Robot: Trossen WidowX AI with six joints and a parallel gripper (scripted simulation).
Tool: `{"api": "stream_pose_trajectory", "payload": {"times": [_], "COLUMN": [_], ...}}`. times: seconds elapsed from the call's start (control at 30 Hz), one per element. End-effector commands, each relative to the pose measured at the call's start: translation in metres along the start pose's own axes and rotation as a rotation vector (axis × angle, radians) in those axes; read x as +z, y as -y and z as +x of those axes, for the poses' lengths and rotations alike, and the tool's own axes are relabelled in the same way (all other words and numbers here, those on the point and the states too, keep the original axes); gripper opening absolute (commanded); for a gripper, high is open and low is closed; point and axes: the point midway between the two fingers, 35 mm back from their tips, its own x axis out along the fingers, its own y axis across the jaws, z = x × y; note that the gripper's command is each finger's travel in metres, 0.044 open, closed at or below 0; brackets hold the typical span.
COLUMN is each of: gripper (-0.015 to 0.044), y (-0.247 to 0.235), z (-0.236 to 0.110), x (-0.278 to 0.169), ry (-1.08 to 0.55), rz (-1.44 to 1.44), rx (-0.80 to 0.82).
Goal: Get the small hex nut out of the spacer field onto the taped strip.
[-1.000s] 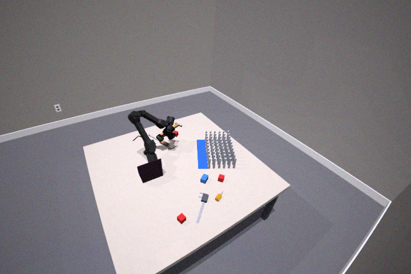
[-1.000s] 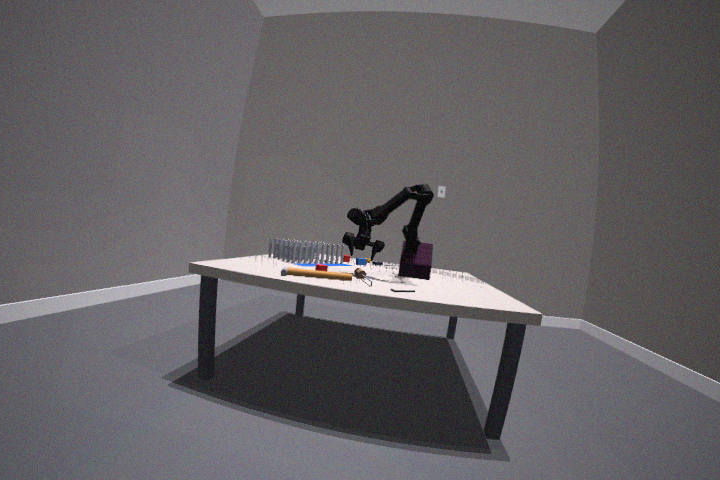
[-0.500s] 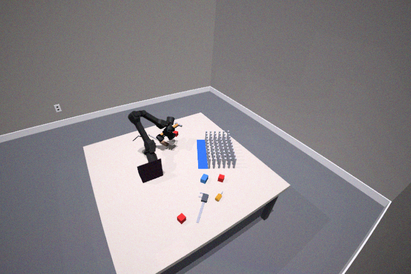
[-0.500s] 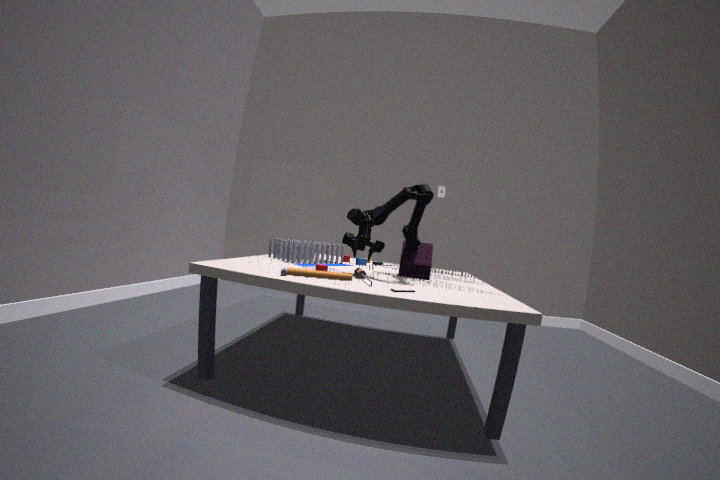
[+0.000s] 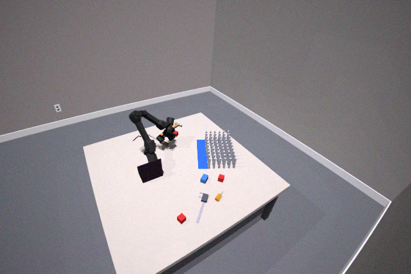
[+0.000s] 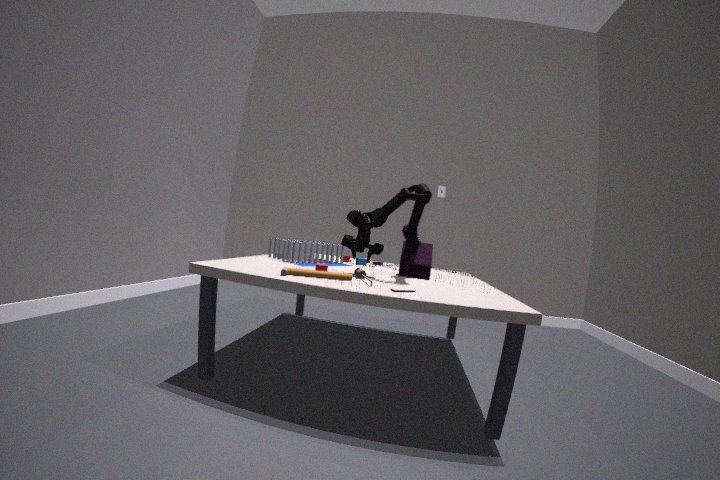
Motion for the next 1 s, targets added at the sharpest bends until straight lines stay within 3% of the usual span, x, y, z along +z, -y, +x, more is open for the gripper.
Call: {"api": "stream_pose_trajectory", "payload": {"times": [0.0, 0.97], "gripper": [0.028, 0.028], "y": [0.002, 0.011], "z": [0.006, 0.044], "x": [0.007, 0.031], "ry": [0.006, 0.001], "rz": [0.018, 0.02], "rx": [-0.005, 0.0]}}
